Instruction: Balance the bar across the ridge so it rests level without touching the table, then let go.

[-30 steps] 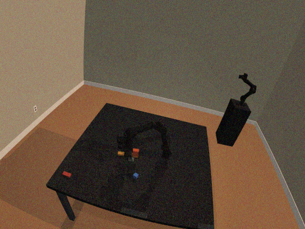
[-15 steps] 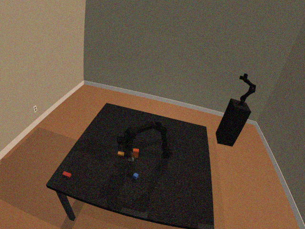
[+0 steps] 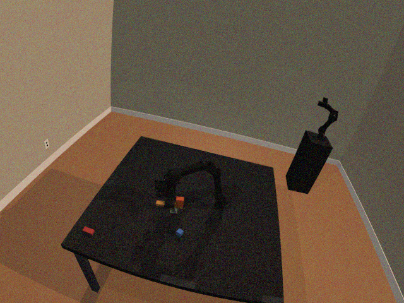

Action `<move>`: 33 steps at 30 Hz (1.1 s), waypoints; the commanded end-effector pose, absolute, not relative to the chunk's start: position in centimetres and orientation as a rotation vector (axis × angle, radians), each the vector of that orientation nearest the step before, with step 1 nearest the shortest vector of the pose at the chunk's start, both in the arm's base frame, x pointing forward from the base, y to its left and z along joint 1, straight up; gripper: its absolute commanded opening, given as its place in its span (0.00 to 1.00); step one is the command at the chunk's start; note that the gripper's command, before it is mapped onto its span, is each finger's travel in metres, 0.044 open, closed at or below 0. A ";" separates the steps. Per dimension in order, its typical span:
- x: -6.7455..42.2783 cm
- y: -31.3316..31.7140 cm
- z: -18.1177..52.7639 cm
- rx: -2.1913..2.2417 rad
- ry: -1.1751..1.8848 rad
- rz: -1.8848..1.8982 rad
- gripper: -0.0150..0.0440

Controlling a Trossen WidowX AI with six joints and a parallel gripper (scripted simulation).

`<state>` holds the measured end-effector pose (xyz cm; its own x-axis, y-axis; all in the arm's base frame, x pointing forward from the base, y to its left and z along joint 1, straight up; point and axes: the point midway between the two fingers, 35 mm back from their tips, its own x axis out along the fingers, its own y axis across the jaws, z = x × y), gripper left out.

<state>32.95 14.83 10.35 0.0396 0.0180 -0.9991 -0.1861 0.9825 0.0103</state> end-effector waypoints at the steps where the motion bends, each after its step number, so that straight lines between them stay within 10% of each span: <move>1: 32.9 14.8 10.3 -0.135 1.525 0.157 0.54; 33: 32.9 14.8 10.3 -0.135 1.525 0.157 0.57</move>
<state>32.95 14.83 10.36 0.0396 0.0182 -0.9990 -0.1861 0.9825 0.0105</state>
